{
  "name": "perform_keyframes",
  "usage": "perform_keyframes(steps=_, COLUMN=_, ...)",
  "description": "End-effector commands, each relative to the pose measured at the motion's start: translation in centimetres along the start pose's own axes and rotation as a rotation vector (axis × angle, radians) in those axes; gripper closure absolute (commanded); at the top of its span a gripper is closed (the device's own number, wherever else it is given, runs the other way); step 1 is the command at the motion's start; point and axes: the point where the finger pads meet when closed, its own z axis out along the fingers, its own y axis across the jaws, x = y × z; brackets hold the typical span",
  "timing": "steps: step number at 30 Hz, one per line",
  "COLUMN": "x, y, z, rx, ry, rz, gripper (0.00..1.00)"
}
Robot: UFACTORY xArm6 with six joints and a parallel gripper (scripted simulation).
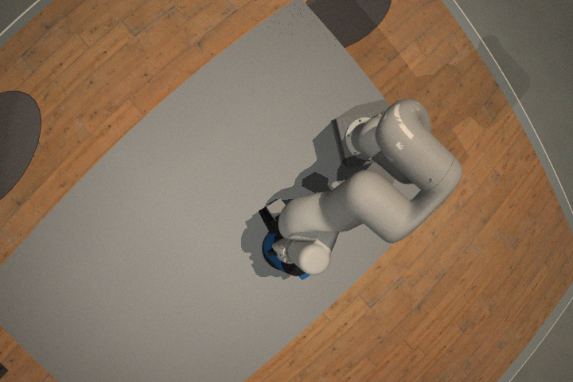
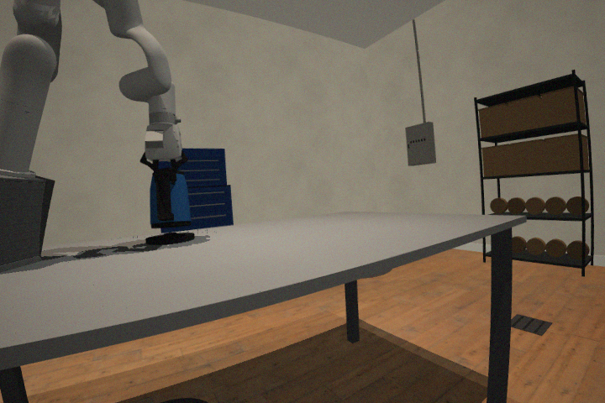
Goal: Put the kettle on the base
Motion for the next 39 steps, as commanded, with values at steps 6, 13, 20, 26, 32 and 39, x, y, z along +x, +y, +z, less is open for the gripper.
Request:
perform_keyframes(steps=6, x=-1.1, y=0.4, z=-0.1, rx=0.005, ry=0.0, rz=0.001, gripper=1.0)
perform_keyframes(steps=13, x=-1.6, y=0.7, z=-0.1, rx=0.005, ry=0.0, rz=0.001, gripper=1.0)
perform_keyframes(steps=20, x=-1.8, y=0.8, z=-0.1, rx=0.005, ry=0.0, rz=0.001, gripper=1.0)
perform_keyframes(steps=26, x=-1.8, y=0.8, z=-0.1, rx=0.005, ry=0.0, rz=0.001, gripper=1.0)
perform_keyframes(steps=32, x=-1.9, y=0.8, z=-0.1, rx=0.005, ry=0.0, rz=0.001, gripper=1.0)
perform_keyframes(steps=39, x=-1.9, y=0.8, z=-0.1, rx=0.005, ry=0.0, rz=0.001, gripper=1.0)
